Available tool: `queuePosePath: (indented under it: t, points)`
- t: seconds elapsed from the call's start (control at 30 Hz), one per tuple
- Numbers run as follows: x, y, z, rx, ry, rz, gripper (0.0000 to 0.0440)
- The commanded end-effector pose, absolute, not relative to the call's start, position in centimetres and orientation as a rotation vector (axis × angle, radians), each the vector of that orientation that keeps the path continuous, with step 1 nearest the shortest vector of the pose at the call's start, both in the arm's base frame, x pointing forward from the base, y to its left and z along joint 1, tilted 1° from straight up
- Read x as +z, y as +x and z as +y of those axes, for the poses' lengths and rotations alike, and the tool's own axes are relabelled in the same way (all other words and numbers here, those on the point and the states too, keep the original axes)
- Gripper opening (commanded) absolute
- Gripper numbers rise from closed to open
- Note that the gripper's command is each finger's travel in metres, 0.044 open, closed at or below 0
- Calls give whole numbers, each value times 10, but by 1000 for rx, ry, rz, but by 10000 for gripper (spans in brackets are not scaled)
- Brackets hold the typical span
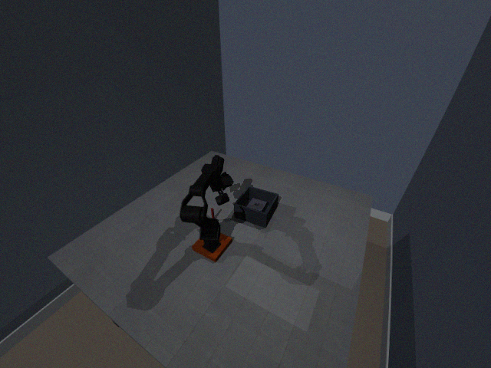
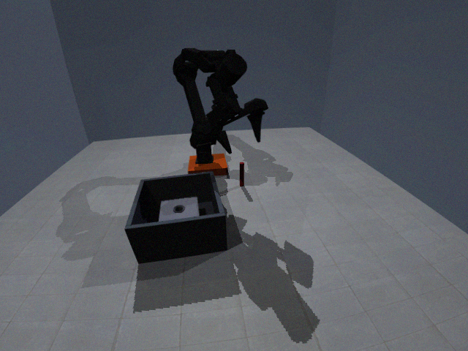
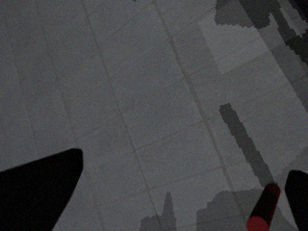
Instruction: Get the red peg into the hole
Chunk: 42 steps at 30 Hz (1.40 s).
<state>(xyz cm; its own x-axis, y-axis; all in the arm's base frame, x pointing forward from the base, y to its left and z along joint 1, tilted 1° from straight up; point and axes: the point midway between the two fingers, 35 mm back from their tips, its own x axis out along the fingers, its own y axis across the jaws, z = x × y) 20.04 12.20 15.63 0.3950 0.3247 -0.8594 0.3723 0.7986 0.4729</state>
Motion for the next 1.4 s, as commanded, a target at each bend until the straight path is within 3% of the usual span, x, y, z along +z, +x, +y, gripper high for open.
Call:
queuePosePath:
  t: [0.0, 0.4, 1.07, 1.13, 1.37]
  points:
    - [146, 189, 122, -133, 688, 1272, 440]
    - [114, 156, 130, -423, 625, 1454, 440]
    - [41, 157, 140, -518, 526, 1448, 438]
    - [35, 158, 139, -520, 515, 1447, 418]
    - [16, 157, 136, -551, 481, 1464, 238]
